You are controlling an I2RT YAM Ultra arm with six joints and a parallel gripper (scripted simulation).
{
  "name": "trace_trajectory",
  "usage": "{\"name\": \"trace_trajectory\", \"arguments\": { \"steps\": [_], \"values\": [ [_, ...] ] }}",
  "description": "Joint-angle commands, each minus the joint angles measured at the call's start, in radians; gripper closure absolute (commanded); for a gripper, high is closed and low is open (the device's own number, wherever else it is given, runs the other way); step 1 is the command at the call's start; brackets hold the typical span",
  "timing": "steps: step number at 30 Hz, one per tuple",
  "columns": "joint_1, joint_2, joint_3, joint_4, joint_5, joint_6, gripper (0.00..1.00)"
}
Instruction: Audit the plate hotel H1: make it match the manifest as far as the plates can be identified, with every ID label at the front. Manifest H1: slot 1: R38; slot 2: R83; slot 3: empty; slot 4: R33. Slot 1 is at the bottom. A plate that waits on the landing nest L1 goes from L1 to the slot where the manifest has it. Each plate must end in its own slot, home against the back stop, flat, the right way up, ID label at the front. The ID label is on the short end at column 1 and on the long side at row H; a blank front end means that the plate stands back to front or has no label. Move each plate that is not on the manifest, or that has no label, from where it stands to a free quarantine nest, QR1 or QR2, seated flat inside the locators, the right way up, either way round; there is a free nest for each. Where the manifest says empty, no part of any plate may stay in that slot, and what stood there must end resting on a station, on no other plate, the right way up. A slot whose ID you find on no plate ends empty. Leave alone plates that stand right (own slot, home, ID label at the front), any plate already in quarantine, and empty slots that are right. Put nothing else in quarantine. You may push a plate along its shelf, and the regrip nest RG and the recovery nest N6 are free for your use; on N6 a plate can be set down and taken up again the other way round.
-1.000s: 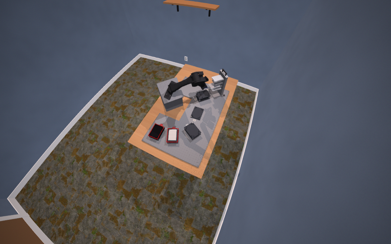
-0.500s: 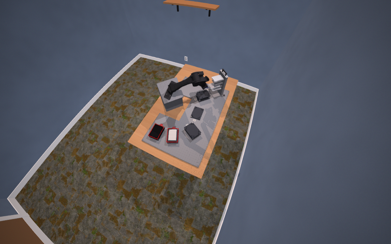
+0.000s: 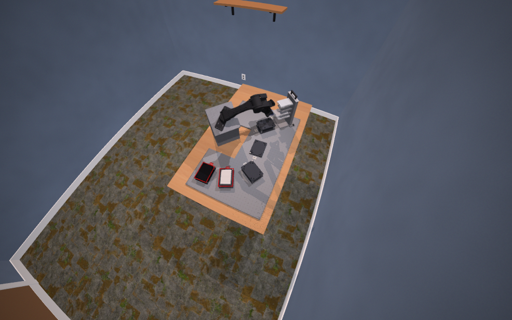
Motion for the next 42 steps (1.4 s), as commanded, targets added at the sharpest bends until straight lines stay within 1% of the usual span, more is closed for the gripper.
{"name": "trace_trajectory", "arguments": {
  "steps": [1,42],
  "values": [
    [0.019,0.021,0.026,-0.031,-0.010,-0.002,1.00],
    [0.020,0.049,0.136,-0.114,-0.010,0.000,1.00]
  ]
}}
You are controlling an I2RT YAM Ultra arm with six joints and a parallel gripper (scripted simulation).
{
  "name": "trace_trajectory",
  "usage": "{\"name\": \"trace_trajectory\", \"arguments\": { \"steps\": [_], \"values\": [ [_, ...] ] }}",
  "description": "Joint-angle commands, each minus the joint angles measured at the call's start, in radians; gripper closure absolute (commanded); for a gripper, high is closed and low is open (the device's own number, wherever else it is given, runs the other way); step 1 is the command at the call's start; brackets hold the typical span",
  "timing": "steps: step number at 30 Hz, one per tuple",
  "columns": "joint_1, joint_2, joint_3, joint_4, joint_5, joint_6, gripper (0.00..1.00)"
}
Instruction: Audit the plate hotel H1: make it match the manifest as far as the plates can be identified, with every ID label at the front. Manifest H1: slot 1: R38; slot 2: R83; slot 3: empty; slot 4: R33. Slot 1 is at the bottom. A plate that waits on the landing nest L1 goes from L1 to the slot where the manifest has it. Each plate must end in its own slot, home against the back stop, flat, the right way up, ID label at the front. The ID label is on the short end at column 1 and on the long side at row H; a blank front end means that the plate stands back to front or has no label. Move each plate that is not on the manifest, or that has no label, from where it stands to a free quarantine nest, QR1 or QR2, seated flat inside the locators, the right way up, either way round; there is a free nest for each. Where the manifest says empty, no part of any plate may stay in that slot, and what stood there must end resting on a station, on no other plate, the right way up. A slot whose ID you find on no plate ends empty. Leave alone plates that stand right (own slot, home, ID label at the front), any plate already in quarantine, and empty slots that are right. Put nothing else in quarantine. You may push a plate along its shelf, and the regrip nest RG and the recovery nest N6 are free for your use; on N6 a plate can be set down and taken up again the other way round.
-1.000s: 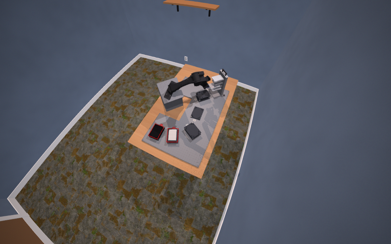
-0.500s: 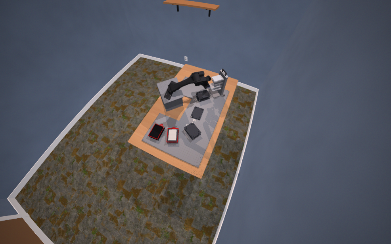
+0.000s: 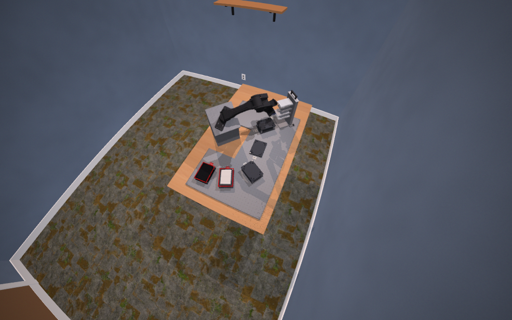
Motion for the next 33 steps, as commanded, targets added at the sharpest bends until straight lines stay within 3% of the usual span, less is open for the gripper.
{"name": "trace_trajectory", "arguments": {
  "steps": [1,33],
  "values": [
    [0.020,0.015,0.028,-0.027,-0.010,0.000,1.00],
    [0.021,0.040,0.115,-0.089,-0.009,0.001,1.00]
  ]
}}
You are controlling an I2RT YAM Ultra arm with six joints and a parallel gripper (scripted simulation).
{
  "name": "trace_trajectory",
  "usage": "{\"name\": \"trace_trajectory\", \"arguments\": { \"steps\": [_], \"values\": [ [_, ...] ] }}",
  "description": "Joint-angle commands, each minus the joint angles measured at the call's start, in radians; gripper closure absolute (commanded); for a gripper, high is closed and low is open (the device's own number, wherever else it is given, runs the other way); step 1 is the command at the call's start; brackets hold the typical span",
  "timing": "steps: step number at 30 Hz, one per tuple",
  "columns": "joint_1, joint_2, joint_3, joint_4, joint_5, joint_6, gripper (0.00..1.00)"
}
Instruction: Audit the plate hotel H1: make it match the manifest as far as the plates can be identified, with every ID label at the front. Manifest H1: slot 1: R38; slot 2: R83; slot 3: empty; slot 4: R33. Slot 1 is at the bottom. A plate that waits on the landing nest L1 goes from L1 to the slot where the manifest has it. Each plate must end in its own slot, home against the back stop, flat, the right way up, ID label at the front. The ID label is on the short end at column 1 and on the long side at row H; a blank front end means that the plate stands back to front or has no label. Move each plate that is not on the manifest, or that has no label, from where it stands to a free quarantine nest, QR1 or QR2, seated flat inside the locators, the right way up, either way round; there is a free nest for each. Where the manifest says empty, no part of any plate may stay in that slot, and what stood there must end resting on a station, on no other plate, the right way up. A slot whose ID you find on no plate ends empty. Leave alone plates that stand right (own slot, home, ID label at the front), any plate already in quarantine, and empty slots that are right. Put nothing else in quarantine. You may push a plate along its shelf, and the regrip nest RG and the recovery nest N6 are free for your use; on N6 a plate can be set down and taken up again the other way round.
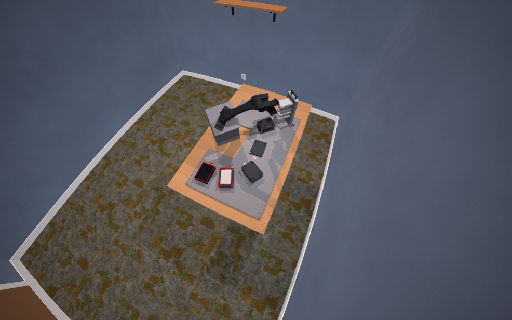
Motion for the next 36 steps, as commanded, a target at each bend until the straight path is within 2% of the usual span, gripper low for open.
{"name": "trace_trajectory", "arguments": {
  "steps": [1,16,36],
  "values": [
    [0.021,0.014,0.030,-0.026,-0.009,0.001,1.00],
    [0.018,0.027,0.068,-0.047,-0.009,0.002,1.00],
    [0.015,0.027,0.068,-0.034,-0.007,0.002,1.00]
  ]
}}
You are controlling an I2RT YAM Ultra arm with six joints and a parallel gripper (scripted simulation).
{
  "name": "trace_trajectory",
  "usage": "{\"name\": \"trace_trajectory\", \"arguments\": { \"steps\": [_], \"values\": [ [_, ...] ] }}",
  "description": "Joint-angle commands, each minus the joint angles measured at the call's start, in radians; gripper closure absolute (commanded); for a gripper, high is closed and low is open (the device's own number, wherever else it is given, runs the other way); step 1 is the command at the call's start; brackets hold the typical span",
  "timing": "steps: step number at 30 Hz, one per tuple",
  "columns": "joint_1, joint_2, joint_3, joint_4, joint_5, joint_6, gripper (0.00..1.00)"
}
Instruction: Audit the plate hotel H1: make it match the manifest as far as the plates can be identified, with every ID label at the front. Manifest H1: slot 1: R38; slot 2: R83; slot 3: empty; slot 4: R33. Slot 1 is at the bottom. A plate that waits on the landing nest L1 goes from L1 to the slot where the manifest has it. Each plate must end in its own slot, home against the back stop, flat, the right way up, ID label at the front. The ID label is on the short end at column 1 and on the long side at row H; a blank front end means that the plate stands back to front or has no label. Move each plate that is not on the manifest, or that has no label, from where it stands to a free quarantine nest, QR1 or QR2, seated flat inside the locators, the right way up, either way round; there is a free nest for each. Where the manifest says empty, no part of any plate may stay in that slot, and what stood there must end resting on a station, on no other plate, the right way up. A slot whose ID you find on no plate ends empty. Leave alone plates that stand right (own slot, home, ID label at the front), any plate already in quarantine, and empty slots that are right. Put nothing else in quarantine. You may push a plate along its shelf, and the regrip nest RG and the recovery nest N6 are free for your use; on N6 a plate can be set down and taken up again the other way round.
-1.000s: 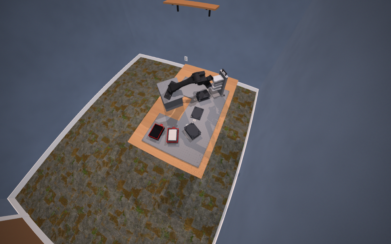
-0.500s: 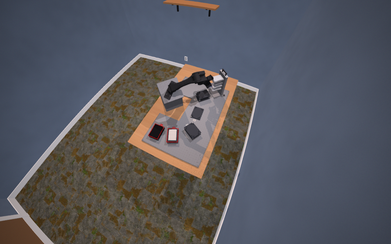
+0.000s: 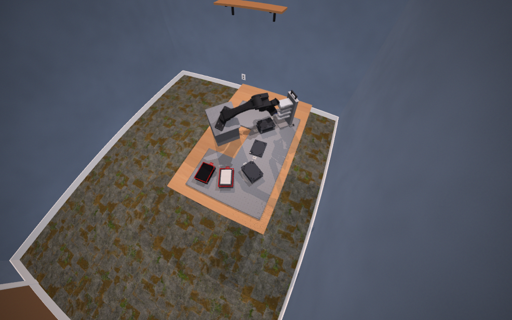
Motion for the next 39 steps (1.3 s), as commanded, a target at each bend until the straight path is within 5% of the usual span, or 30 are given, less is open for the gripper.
{"name": "trace_trajectory", "arguments": {
  "steps": [1,14,18,39],
  "values": [
    [0.009,0.024,0.043,0.015,-0.017,0.002,1.00],
    [0.009,0.024,0.043,0.015,-0.017,0.002,1.00],
    [0.009,0.015,-0.027,0.037,-0.017,0.002,1.00],
    [0.008,-0.057,-0.156,0.129,-0.017,0.002,1.00]
  ]
}}
